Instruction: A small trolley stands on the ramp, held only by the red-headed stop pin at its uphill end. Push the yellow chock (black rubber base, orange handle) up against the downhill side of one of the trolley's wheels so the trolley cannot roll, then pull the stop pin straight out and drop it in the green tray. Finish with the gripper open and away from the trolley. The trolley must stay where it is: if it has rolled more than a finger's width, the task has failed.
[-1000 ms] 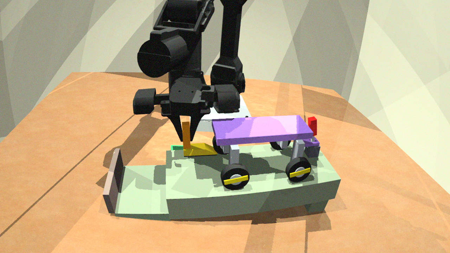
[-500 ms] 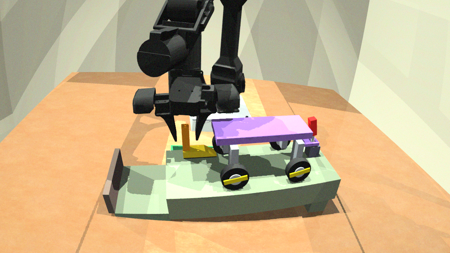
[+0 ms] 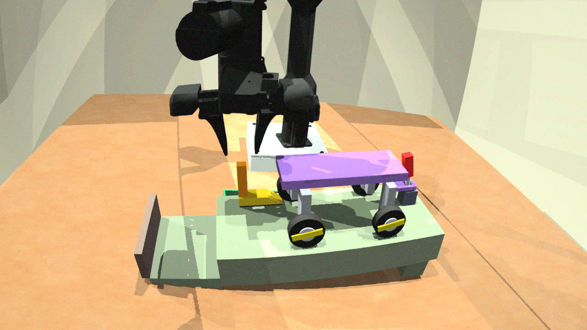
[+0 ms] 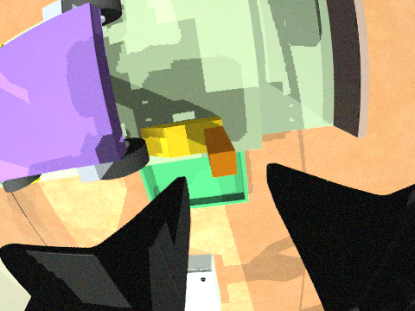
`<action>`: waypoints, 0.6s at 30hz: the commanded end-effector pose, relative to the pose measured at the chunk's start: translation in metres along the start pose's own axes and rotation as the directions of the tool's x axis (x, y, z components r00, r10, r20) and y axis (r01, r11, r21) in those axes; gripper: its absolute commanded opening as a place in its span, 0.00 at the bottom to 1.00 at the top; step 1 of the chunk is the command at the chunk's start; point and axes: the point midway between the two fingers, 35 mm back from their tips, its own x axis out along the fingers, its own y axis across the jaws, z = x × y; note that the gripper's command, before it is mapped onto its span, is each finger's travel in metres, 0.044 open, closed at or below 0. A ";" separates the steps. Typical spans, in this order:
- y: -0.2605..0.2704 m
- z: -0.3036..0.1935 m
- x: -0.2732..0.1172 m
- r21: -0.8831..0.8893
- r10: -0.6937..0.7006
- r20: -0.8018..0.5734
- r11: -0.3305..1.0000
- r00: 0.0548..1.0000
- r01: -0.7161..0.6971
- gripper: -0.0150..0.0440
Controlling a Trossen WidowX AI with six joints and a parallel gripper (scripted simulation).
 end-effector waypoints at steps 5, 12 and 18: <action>0.000 0.000 -0.006 0.000 -0.001 0.001 1.000 1.000 0.001 0.71; 0.015 0.017 -0.017 0.132 -0.008 0.072 0.991 0.997 -0.002 0.58; 0.034 0.028 -0.022 0.271 0.007 0.098 0.962 0.995 -0.034 0.58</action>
